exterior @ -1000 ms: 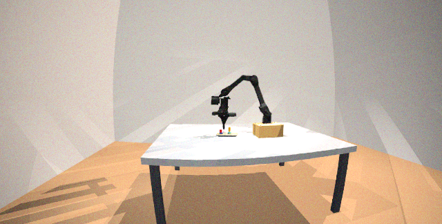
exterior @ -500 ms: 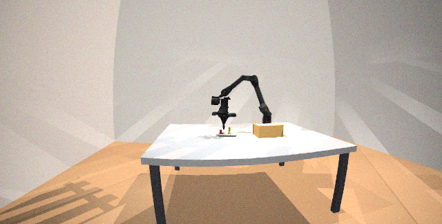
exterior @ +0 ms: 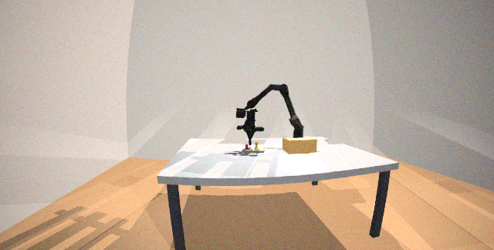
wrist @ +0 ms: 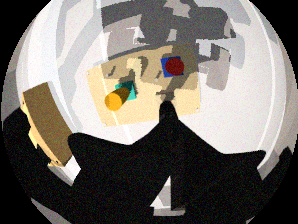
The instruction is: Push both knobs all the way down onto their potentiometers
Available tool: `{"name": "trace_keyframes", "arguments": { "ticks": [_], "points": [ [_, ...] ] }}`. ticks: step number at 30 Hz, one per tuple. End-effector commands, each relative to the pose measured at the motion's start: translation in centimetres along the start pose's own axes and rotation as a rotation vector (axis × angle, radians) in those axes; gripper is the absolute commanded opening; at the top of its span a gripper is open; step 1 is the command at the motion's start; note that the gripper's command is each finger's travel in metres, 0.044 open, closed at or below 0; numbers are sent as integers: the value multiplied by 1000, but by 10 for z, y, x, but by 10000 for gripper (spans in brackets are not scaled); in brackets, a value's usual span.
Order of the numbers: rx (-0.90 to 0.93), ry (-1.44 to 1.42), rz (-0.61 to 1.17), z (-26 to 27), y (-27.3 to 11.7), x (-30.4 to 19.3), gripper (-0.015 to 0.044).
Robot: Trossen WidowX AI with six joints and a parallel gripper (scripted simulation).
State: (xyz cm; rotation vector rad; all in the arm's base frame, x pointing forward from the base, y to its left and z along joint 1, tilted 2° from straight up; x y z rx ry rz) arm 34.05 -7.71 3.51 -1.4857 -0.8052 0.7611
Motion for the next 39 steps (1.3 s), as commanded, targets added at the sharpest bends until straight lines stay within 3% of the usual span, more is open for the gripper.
{"name": "trace_keyframes", "arguments": {
  "ticks": [1,39],
  "points": [
    [15,-2,9,-2,22,0,0],
    [15,-2,9,-2,25,0,0]
  ]
}}
Point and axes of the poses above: the point midway between the two fingers, 35 mm back from their tips, its own y axis out along the fingers, its own z axis across the jaws, x = y × z, the point moved 1 cm from there along -y, back along the fingers, and after that the axes turned 9 degrees about -y, right-handed, at the moved point
